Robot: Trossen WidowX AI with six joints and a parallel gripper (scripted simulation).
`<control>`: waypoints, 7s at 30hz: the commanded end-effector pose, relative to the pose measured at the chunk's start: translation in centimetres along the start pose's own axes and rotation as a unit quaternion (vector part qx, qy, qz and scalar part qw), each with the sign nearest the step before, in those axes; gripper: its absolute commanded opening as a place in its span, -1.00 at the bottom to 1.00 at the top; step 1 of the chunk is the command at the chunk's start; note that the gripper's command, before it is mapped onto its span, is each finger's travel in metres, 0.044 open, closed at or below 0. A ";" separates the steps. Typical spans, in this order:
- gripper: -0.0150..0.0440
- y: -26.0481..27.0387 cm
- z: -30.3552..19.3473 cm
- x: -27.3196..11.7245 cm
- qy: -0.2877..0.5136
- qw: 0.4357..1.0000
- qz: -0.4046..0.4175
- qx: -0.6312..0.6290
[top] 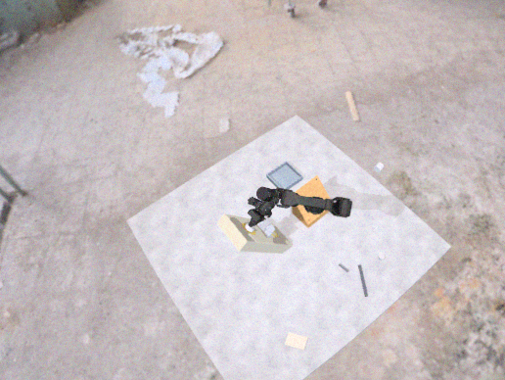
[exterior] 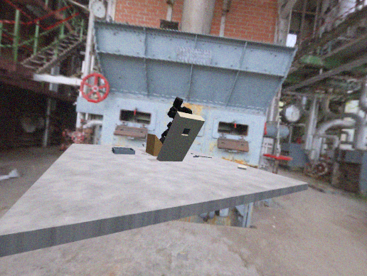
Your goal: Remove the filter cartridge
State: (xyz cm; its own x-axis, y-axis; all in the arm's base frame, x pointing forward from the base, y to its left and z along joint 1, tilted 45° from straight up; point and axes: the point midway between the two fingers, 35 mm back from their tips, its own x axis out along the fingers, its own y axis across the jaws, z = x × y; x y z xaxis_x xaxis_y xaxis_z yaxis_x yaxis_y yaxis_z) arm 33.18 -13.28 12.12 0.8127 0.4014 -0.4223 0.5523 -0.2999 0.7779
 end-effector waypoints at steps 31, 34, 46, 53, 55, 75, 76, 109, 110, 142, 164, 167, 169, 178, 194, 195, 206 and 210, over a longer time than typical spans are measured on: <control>-0.49 -5.8 -2.2 -4.5 -0.002 1.000 -0.001 -0.002; -0.49 -6.8 -2.6 -4.4 -0.002 1.000 -0.001 -0.002; -0.15 -6.9 -2.5 -4.3 -0.001 1.000 -0.004 0.004; -0.15 -5.7 -2.2 -4.5 -0.002 1.000 -0.001 -0.002; -0.15 -3.6 -1.4 -4.8 -0.002 1.000 -0.001 -0.002; 0.66 5.6 1.8 -9.6 -0.005 0.999 -0.005 -0.037; 0.57 5.0 1.6 -9.3 -0.002 0.998 -0.014 -0.066; 0.54 -6.5 -3.2 -4.1 0.176 0.799 -0.127 -0.561; 0.54 -6.6 -3.3 -3.9 0.176 0.799 -0.127 -0.561; -0.22 -7.5 -3.6 -1.6 0.175 0.798 -0.126 -0.563; -0.49 -2.3 -1.4 -7.1 0.173 0.798 -0.130 -0.562; -0.49 -1.7 -1.3 -8.5 0.174 0.799 -0.129 -0.562; -0.49 -1.3 -1.3 -9.3 0.174 0.799 -0.128 -0.561; -0.49 -2.5 2.4 -8.9 0.174 0.798 -0.129 -0.562; -0.49 -6.7 8.6 -9.9 0.147 0.834 -0.189 -0.498; -0.49 -7.3 9.2 -10.3 0.140 0.841 -0.202 -0.483; -0.49 -13.6 14.9 -14.7 0.036 0.893 -0.334 -0.300; -0.49 -16.0 16.7 -16.6 -0.012 0.899 -0.374 -0.226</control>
State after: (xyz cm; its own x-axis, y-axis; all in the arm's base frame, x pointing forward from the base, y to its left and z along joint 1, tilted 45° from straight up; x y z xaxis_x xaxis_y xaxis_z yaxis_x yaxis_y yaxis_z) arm 15.44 -28.73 0.12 0.2885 0.3524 -0.8903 0.7500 0.4949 0.4390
